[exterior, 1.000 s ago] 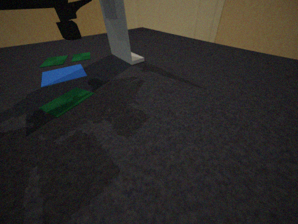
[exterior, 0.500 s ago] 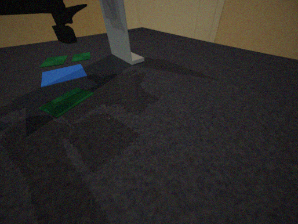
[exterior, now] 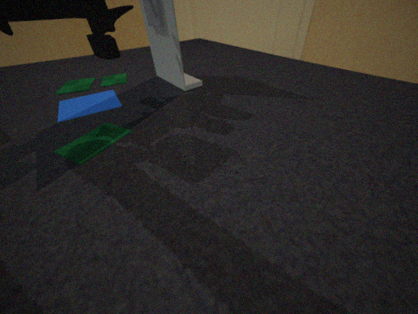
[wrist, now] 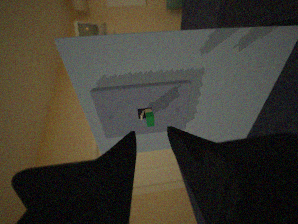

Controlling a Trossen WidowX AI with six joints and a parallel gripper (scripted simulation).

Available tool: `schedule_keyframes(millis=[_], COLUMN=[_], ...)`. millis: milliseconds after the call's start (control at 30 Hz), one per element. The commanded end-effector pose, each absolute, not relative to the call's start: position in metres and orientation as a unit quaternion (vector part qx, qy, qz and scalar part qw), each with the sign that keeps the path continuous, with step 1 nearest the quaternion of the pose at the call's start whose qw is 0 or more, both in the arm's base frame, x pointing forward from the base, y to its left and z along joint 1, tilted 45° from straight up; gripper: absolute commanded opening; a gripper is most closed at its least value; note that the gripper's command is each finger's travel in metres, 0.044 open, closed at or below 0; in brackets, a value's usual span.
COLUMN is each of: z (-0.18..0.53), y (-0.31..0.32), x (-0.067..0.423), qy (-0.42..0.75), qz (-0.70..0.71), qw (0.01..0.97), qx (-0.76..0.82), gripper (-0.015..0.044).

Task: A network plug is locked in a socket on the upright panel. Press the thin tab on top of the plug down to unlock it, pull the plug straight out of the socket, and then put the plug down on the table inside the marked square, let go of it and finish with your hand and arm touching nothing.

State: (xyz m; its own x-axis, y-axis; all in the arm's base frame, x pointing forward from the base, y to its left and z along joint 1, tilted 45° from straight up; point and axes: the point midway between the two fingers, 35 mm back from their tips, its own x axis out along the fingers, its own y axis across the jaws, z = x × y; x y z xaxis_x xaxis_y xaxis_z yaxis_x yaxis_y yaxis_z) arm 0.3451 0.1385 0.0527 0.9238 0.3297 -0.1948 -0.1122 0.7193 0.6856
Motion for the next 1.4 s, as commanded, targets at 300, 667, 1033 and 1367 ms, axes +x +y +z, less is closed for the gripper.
schedule_keyframes(millis=[300,667,1033,1367], z=[0.052,0.053,0.053,0.053], y=[0.143,0.144,0.144,0.144], x=[0.366,0.377,0.377,0.375], qy=[0.157,0.158,0.158,0.158], qz=[0.126,0.128,0.128,0.128], qw=[0.91,0.908,0.908,0.908], qx=[0.362,0.365,0.365,0.365], gripper=[0.0156,0.0104,0.003,0.0])
